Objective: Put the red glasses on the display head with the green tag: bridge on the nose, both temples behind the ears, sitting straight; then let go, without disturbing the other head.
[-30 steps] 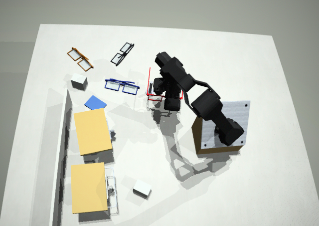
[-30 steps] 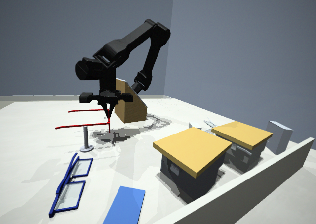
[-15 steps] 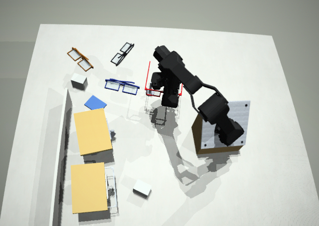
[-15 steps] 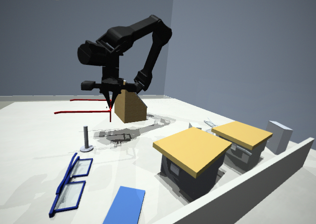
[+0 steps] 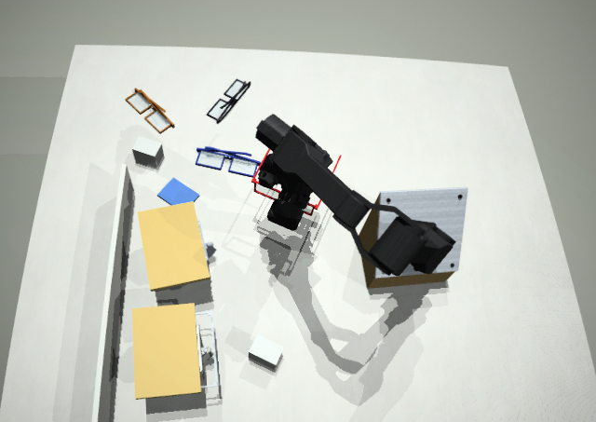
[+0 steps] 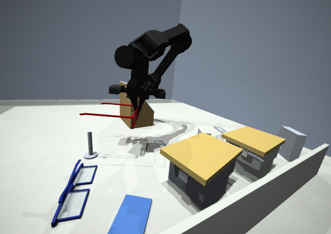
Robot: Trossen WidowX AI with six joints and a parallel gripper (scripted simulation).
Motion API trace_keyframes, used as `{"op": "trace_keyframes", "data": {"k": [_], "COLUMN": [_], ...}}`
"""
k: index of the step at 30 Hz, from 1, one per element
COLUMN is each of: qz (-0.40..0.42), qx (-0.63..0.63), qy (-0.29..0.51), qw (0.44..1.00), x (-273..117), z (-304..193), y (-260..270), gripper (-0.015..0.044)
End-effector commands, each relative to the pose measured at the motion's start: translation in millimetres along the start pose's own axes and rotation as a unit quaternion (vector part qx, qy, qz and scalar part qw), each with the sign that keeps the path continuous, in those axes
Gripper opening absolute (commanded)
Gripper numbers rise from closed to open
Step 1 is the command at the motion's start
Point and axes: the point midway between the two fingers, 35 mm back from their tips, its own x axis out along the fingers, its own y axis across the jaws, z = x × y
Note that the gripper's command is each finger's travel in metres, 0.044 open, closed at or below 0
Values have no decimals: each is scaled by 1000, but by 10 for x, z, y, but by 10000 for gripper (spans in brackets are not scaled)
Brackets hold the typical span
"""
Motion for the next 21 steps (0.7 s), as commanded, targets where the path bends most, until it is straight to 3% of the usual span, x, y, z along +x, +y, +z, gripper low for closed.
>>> {"op": "trace_keyframes", "data": {"k": [1,7,21], "qz": [6,10,10], "qx": [43,93,95], "qy": [0,5,5], "qw": [999,996,995], "x": [3,30,117], "z": [-4,-41,-28], "y": [276,601,612], "gripper": [0,0,0]}}
